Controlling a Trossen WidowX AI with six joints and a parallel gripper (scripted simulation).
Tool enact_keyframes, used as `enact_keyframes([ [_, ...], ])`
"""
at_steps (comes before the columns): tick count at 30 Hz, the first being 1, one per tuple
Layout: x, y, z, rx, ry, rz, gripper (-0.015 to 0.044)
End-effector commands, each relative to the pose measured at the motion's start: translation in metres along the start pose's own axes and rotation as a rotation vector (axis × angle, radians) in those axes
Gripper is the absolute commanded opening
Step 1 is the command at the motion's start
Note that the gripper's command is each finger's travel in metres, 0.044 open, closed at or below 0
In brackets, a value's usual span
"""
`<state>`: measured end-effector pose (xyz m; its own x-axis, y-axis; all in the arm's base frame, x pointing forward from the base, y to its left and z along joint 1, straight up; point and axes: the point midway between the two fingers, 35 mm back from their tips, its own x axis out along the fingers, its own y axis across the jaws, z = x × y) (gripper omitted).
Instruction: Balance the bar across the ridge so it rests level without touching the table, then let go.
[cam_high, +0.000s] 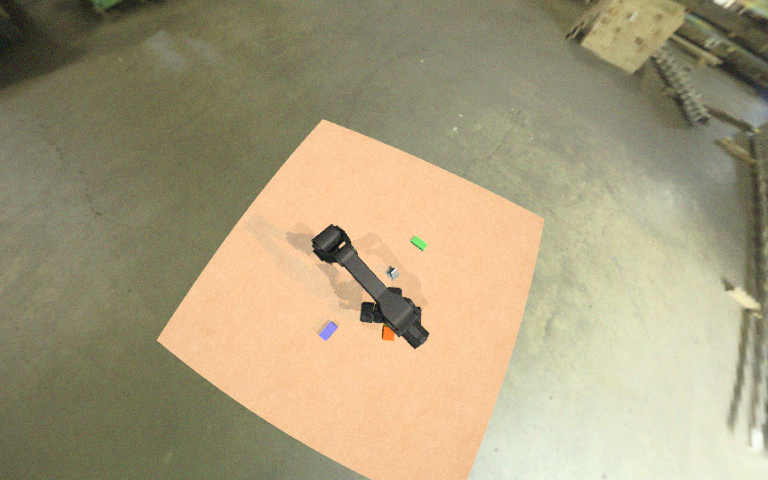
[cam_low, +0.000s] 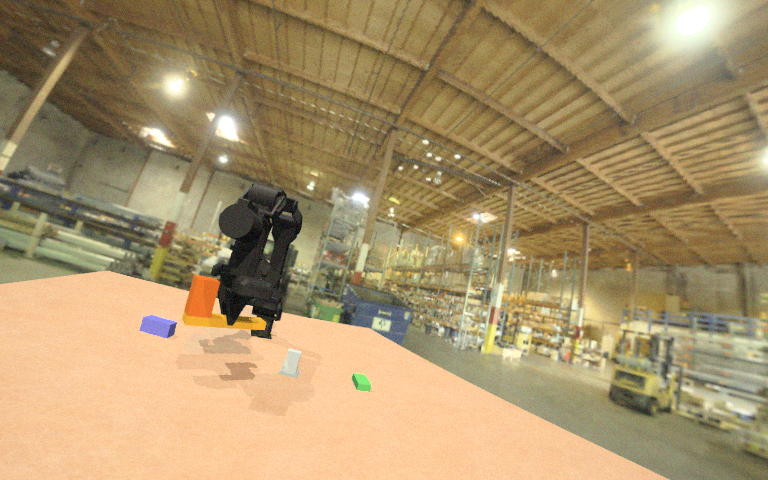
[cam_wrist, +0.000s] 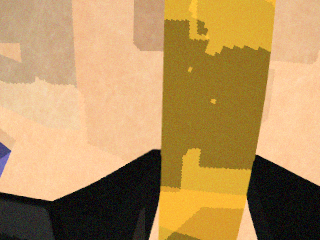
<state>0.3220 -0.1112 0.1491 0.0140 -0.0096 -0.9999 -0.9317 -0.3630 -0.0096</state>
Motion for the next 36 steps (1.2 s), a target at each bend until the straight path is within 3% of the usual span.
enact_keyframes([
  [1,-0.006,-0.006,0.018,-0.070,0.004,-0.013,0.0000],
  [36,-0.009,-0.013,0.154,-0.653,-0.003,-0.016,0.0000],
])
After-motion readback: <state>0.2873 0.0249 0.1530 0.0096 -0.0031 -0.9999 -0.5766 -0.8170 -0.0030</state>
